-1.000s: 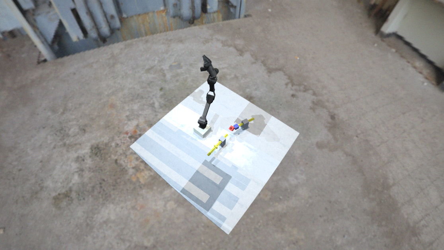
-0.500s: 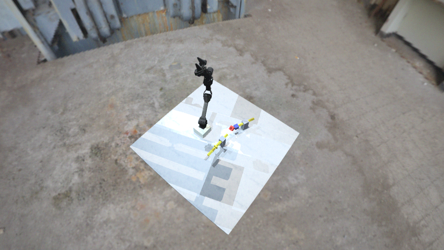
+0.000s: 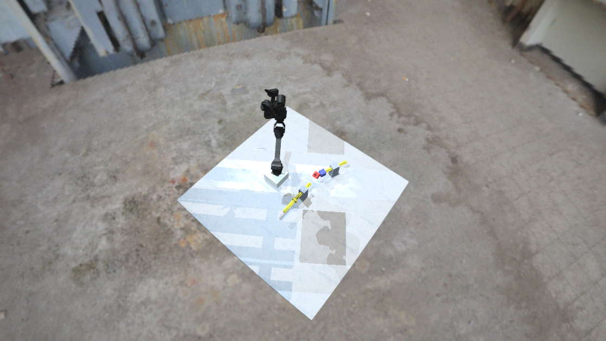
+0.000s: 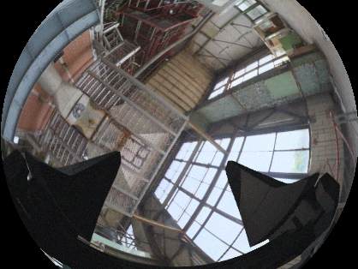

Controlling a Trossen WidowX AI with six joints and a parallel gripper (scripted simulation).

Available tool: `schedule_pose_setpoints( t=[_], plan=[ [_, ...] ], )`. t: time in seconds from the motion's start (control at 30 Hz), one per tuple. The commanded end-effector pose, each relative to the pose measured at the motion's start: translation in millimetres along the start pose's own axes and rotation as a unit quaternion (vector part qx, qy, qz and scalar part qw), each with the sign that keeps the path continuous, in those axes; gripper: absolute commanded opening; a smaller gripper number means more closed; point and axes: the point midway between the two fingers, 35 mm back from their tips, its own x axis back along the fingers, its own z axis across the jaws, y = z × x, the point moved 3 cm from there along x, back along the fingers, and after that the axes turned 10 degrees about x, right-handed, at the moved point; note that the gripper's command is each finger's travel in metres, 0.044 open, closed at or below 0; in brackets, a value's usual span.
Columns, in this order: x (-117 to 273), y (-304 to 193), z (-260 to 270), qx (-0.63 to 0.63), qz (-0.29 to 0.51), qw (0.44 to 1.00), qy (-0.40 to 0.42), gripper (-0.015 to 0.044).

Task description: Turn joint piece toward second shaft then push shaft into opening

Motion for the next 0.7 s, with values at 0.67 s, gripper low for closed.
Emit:
schedule_pose_setpoints(
  t=[0.67],
  plan=[
    [6,-84,-148,0.136,0.224,0.944,-0.198,0.044]
  ],
)
